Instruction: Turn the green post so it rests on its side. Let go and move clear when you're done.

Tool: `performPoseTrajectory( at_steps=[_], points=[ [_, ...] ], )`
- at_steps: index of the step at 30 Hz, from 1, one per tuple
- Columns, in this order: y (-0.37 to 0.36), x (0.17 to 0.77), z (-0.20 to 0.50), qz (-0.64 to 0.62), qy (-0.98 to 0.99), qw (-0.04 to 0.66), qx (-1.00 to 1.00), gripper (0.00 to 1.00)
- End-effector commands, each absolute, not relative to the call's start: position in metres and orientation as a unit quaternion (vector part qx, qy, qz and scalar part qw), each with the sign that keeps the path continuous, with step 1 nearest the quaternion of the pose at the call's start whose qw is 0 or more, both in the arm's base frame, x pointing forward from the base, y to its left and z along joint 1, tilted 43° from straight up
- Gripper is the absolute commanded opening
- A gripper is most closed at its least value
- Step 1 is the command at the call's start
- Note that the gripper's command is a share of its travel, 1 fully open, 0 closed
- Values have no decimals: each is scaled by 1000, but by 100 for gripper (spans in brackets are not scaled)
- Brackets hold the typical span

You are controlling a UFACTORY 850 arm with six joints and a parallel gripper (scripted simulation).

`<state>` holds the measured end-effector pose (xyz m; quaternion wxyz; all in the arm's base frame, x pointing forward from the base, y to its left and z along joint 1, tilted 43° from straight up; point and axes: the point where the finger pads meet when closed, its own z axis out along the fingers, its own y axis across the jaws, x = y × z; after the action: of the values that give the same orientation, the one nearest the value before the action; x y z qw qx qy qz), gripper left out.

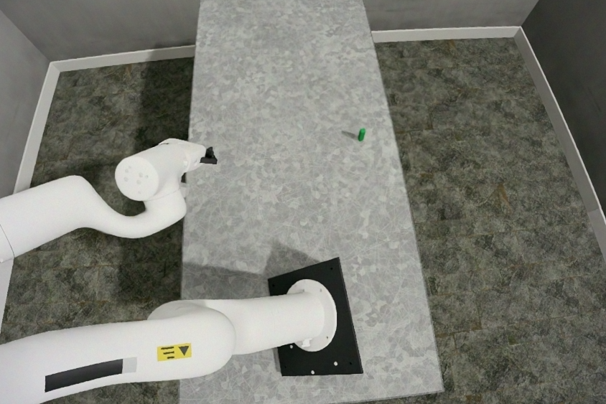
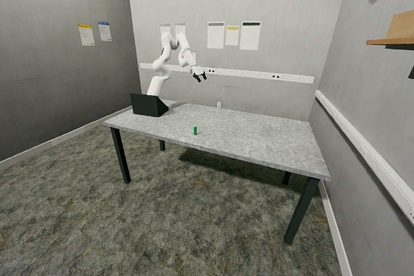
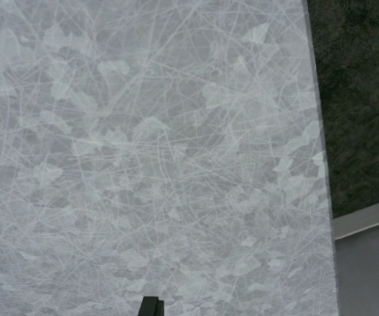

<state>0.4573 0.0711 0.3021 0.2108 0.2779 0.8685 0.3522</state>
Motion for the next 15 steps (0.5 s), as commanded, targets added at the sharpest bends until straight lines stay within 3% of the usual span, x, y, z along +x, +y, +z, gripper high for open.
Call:
performPoseTrajectory(
  at_steps=[1,15],
  points=[
    [61,503,295,354,879,194,252,100],
    [-7,610,222,353,908,145,173,100]
  ],
)
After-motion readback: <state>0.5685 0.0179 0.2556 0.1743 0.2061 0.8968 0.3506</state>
